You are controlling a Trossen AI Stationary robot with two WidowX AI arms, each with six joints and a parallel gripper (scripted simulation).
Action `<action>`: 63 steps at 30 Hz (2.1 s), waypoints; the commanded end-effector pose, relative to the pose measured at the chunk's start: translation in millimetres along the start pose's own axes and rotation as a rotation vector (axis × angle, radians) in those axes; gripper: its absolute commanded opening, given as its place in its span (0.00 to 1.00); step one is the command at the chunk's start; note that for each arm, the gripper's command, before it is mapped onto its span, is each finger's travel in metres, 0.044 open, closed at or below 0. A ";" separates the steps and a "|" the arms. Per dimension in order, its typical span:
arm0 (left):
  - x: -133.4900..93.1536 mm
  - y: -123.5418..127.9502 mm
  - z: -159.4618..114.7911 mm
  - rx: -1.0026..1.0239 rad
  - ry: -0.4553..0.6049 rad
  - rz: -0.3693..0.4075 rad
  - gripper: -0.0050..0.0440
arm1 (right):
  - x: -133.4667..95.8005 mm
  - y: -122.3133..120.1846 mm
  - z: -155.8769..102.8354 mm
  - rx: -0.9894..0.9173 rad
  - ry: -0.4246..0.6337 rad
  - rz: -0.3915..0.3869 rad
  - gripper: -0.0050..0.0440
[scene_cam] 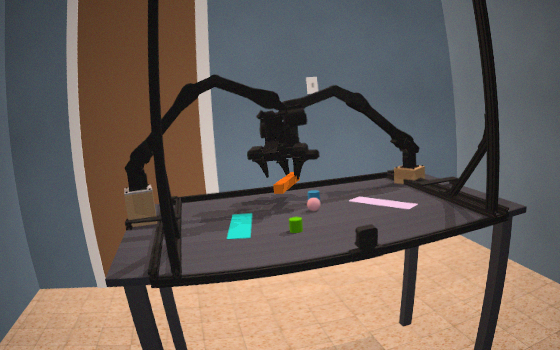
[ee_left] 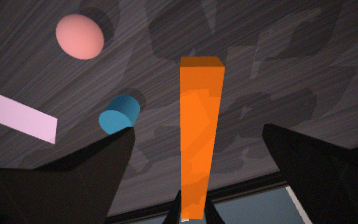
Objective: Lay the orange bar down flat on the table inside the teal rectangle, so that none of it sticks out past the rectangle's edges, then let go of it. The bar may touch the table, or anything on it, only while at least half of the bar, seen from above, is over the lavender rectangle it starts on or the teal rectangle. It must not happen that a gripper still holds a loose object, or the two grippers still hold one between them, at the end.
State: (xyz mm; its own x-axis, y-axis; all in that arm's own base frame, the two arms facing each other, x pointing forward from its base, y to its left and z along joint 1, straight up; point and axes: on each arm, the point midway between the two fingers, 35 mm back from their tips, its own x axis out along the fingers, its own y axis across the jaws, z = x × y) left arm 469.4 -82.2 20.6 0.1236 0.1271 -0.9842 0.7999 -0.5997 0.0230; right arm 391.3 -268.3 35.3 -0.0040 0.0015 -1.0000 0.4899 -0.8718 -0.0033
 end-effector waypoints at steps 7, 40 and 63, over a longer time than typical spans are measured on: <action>26.5 -0.8 5.9 0.033 -0.112 -0.021 1.00 | -1.3 1.0 -0.5 0.003 0.003 0.003 0.10; 38.4 -2.2 8.7 0.032 -0.177 -0.020 0.36 | -1.3 1.0 -0.5 0.003 0.003 0.003 0.10; 38.4 -2.2 8.7 0.032 -0.177 -0.020 0.10 | -1.3 1.0 -0.5 0.003 0.003 0.003 0.93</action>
State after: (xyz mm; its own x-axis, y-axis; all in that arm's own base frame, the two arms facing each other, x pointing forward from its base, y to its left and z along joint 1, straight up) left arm 467.6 -82.9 -18.2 0.0029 0.0002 -1.0000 0.7842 -0.6206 0.0022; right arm 391.7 -268.5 35.8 -0.0026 0.0006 -1.0000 0.4899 -0.8718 -0.0018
